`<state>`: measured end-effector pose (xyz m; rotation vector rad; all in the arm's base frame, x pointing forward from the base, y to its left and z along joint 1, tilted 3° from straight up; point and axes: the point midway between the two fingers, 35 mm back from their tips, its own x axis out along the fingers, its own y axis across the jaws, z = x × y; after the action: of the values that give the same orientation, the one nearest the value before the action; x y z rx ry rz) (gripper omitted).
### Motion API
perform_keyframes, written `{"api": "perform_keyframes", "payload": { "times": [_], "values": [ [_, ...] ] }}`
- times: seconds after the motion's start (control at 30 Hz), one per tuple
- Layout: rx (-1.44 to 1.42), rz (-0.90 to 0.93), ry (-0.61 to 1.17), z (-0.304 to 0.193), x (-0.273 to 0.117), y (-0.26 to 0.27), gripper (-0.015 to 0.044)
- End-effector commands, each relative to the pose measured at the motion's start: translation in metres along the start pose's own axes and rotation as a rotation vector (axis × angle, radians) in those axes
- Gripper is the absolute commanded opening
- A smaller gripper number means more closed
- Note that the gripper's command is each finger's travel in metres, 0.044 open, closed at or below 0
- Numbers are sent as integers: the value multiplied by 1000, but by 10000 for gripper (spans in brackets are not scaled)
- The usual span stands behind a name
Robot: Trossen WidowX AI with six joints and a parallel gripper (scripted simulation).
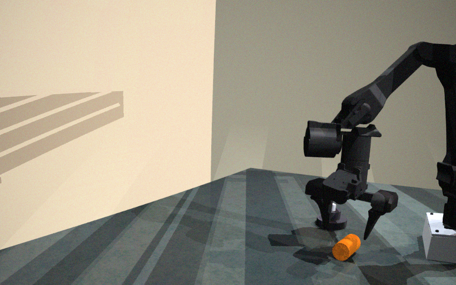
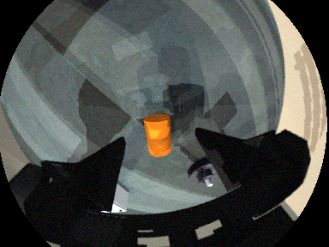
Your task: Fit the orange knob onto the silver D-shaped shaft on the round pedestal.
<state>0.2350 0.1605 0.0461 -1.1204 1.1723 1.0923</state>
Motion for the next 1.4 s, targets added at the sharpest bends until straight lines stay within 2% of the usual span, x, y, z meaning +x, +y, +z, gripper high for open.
{"api": "perform_keyframes", "payload": {
  "times": [0.0, 0.8, 1.07, 1.37],
  "values": [
    [3, 8, 12, -2, 10, 1, 440],
    [2, 8, 11, -4, 47, 2, 440],
    [2, 8, 11, -4, 47, 2, 240],
    [2, 8, 11, -4, 47, 2, 240]
  ]
}}
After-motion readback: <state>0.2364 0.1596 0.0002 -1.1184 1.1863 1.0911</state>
